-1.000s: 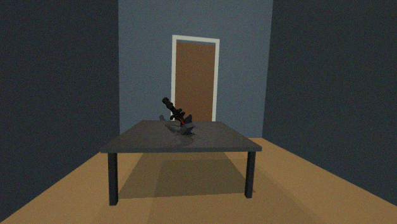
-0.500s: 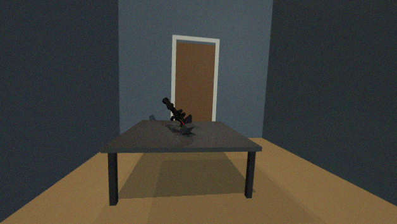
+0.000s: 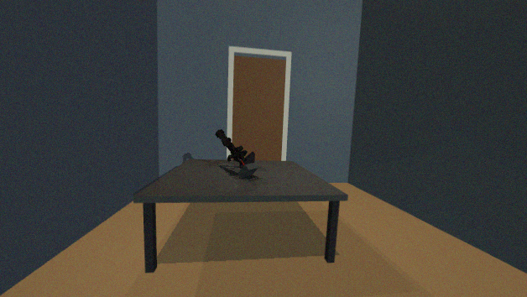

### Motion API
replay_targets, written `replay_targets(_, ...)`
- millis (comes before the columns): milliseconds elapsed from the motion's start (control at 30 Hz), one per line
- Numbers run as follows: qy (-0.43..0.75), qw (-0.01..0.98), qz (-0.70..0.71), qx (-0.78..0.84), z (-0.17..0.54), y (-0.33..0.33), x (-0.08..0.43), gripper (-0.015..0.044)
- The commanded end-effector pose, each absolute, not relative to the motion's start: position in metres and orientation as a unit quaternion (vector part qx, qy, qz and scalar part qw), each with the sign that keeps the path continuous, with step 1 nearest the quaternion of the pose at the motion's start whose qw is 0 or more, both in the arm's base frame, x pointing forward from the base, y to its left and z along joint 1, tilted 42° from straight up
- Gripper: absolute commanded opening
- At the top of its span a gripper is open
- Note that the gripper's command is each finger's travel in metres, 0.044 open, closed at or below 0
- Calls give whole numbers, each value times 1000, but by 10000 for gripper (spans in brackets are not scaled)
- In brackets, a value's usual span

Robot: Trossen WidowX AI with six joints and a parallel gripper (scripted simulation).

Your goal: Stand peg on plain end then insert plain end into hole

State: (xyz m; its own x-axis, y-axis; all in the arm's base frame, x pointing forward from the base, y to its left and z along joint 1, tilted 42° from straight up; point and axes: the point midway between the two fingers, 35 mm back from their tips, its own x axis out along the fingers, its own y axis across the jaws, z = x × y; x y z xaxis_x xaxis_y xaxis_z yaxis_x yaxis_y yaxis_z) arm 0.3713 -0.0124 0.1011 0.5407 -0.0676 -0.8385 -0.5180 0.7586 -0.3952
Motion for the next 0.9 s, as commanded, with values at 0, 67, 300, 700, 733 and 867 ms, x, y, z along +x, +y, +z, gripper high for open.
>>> replay_targets(0, 458, 818, 137, -319, 102, -12, 372, 0)
replay_targets(67, 458, 818, 137, -319, 102, -12, 372, 0)
replay_targets(300, 458, 818, 137, -319, 102, -12, 371, 0)
replay_targets(700, 458, 818, 137, -319, 97, -12, 371, 0)
replay_targets(733, 458, 818, 137, -319, 97, -12, 371, 0)
replay_targets(867, 458, 818, 137, -319, 96, -12, 371, 0)
